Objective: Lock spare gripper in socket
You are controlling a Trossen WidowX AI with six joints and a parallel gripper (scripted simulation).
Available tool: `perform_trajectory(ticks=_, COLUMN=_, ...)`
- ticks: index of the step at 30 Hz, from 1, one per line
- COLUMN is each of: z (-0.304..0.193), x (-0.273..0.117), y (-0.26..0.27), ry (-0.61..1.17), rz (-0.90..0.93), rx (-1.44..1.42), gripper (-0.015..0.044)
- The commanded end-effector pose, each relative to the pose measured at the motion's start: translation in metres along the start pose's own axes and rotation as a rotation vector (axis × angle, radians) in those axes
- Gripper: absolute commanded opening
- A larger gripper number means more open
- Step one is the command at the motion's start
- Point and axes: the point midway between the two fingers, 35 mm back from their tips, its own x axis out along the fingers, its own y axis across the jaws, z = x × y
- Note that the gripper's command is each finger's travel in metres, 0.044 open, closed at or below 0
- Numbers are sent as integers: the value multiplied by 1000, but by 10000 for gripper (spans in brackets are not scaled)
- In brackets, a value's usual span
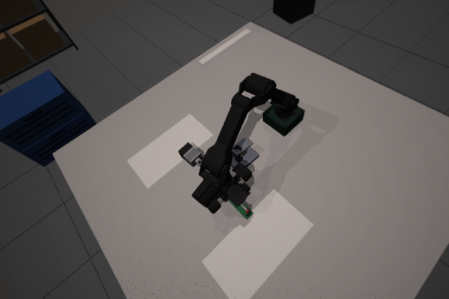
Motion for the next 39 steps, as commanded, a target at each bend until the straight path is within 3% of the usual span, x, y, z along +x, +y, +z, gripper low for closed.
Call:
perform_trajectory(ticks=1, z=-1, x=3, y=0, ry=1, rz=3, rx=-5, gripper=0)
perform_trajectory(ticks=14, z=0, x=0, y=0, ry=0, rz=0, rx=0, gripper=0)
perform_trajectory(ticks=31, z=1, x=-13, y=2, ry=1, rz=6, rx=1, gripper=440)
perform_trajectory(ticks=39, z=1, x=-26, y=5, ry=3, rz=17, rx=1, gripper=440)
